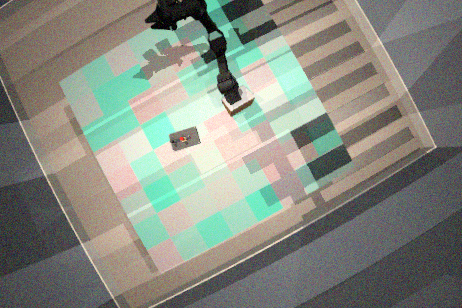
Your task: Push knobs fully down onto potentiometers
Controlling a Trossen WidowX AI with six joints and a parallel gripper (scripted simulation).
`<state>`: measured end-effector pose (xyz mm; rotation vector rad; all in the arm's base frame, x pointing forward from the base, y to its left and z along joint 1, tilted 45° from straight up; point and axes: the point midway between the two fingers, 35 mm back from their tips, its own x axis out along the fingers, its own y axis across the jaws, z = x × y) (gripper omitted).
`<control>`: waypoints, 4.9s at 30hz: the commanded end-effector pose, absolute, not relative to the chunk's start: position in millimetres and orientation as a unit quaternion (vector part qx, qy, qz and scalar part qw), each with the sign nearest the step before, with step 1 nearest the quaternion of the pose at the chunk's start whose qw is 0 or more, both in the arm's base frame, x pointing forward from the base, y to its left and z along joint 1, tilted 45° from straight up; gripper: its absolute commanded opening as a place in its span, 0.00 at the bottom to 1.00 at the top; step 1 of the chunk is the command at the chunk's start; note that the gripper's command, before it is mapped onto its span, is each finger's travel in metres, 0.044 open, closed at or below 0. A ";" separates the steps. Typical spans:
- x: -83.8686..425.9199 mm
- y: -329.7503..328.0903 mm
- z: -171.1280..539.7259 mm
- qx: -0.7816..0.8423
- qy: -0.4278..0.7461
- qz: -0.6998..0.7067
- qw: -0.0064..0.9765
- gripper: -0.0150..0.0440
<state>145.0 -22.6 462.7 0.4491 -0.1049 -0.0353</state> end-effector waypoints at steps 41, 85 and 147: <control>286.3 130.8 339.4 -0.046 0.172 -0.081 0.981 0.25; 340.3 57.9 5.5 -0.178 0.591 -0.346 0.706 0.25; 342.0 38.3 -13.9 -0.179 0.591 -0.347 0.706 0.25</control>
